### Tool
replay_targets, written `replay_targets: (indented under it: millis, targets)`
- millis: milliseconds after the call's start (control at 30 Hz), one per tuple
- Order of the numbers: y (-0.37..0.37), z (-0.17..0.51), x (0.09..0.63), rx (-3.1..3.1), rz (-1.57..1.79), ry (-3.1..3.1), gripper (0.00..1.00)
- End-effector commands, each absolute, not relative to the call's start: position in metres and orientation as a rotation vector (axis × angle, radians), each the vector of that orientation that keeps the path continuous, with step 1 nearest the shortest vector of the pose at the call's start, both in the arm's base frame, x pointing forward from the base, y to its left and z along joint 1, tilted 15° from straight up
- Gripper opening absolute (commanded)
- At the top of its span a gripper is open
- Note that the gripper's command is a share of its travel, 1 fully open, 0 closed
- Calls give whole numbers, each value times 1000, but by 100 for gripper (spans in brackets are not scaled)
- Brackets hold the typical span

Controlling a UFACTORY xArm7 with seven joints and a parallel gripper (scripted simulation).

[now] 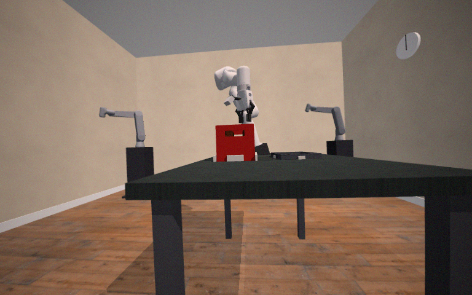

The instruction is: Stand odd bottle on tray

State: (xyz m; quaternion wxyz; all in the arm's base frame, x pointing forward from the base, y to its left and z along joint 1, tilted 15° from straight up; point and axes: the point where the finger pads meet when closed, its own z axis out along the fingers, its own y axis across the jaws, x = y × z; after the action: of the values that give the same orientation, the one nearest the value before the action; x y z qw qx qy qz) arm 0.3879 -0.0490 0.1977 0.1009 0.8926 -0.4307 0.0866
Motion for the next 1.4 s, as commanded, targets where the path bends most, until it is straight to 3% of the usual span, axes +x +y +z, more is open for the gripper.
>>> replay_targets:
  millis: [0, 1367]
  targets:
    - [-49, 196, 390, 2639, 262, -1272, 65]
    - [-54, 178, 391, 2639, 262, -1272, 65]
